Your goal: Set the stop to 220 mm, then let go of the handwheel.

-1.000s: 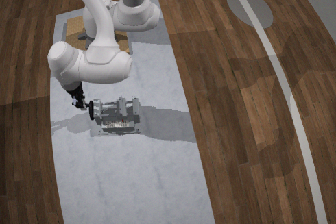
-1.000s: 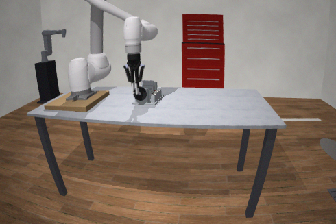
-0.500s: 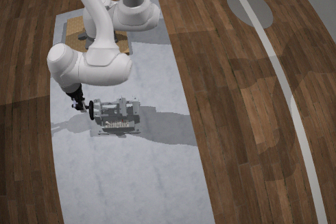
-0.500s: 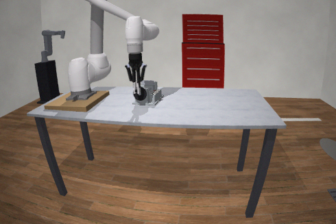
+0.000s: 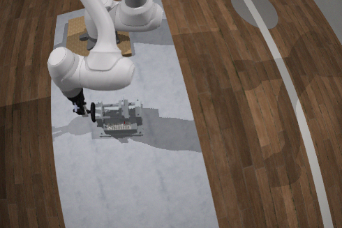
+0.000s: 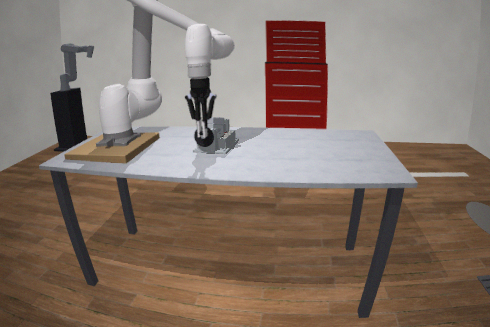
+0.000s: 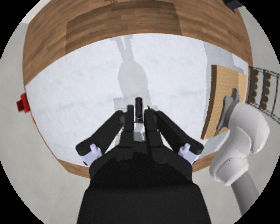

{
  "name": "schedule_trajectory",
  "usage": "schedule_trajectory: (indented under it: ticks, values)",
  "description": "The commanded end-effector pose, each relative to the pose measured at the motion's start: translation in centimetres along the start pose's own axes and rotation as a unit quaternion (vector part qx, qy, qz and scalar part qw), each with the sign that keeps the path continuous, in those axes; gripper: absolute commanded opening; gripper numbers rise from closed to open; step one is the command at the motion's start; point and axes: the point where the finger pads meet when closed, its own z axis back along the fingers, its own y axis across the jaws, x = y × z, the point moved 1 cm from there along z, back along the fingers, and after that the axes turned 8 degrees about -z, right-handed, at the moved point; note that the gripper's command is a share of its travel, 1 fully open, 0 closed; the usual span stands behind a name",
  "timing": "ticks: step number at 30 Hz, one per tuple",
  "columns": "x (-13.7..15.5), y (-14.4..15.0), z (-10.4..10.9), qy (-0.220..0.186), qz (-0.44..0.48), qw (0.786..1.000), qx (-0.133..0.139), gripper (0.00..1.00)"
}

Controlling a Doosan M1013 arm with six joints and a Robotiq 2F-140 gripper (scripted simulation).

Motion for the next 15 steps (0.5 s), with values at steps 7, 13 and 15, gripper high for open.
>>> schedule_trajectory:
  ticks: [7,13,15]
  values:
    - [0.1,-0.69,-0.35,0.0,0.0,1.0,0.0,0.04]
    - [0.17,-1.15,-0.74,0.0,0.0,1.0,0.0,0.04]
    - [0.19,-1.3,-0.9,0.0,0.0,1.0,0.0,0.04]
